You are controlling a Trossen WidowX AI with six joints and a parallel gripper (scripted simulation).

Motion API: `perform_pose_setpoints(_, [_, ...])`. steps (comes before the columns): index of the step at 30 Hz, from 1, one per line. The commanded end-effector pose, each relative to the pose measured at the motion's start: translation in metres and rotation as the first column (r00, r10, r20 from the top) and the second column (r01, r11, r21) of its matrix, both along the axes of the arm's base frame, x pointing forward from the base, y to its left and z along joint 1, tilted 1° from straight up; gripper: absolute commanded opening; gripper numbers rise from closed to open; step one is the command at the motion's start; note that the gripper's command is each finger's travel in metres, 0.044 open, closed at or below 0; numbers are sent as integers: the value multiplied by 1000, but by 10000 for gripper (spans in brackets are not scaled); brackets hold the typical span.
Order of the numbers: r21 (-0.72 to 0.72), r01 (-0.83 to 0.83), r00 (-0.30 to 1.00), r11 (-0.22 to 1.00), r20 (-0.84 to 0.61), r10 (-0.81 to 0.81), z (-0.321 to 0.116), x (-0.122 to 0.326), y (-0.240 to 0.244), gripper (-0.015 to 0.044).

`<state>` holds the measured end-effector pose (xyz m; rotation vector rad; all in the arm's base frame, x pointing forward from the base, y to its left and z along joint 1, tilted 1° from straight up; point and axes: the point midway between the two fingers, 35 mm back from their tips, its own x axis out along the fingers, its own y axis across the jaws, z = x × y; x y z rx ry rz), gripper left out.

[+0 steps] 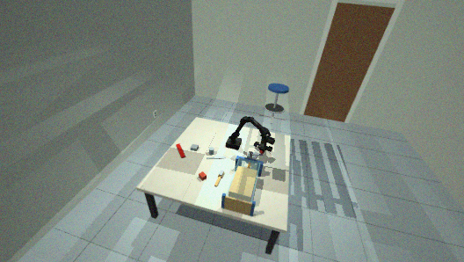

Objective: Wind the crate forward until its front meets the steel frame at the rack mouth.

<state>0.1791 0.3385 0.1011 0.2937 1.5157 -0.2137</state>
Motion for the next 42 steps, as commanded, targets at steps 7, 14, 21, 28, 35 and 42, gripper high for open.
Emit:
perform_pose_setpoints(7, [-24, -23, 999, 999, -46, 22, -3, -32, -11, 0])
perform_pose_setpoints(14, [-25, -23, 999, 999, -47, 22, -3, -41, -16, 0])
perform_pose_setpoints(21, [-25, -23, 999, 999, -48, 22, -3, -49, -23, 0])
perform_pose_setpoints(28, [-26, -23, 999, 999, -48, 22, -4, -57, -31, 0])
perform_pose_setpoints(35, [-27, -23, 999, 999, -49, 22, -4, -64, -39, 0])
perform_pose_setpoints(42, [-27, -23, 999, 999, -50, 22, -4, -69, -48, 0])
